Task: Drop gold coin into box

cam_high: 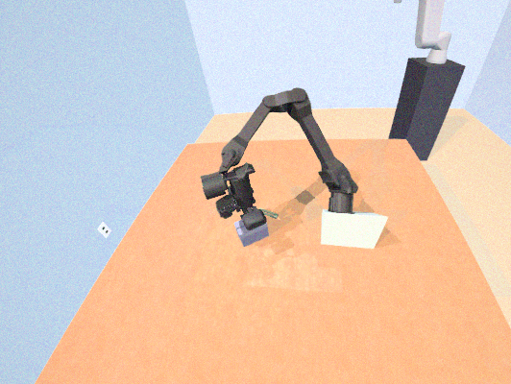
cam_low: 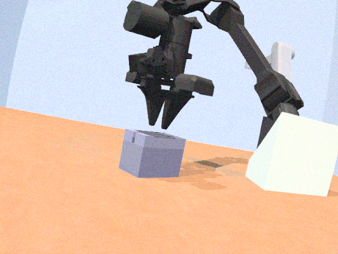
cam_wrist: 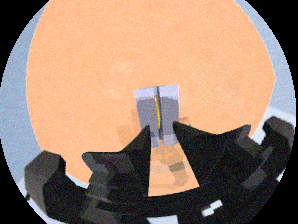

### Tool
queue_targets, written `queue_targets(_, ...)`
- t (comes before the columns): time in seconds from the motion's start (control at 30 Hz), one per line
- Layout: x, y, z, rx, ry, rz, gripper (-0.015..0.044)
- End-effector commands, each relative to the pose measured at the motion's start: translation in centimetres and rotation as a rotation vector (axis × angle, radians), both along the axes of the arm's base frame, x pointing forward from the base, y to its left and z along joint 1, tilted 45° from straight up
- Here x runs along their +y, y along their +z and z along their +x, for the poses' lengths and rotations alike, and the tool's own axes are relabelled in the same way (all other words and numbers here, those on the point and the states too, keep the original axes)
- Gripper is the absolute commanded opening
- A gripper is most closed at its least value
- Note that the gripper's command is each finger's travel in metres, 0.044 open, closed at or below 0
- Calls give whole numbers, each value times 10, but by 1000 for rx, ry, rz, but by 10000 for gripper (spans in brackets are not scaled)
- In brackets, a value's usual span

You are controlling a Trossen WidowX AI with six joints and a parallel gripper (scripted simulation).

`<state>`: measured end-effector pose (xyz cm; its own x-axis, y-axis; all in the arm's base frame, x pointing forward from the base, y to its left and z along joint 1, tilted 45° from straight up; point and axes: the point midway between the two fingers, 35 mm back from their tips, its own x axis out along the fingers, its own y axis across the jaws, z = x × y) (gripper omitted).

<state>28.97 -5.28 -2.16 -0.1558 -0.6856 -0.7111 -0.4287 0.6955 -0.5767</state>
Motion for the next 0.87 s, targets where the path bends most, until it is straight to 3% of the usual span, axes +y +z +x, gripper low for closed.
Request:
queue_targets(0.0,0,0,0,0,0,0,161)
queue_targets(0.07,0,0,0,0,0,0,161)
queue_targets(0.43,39,42,5,7,0,-3,440)
queue_targets(0.83,41,44,5,8,0,-4,440)
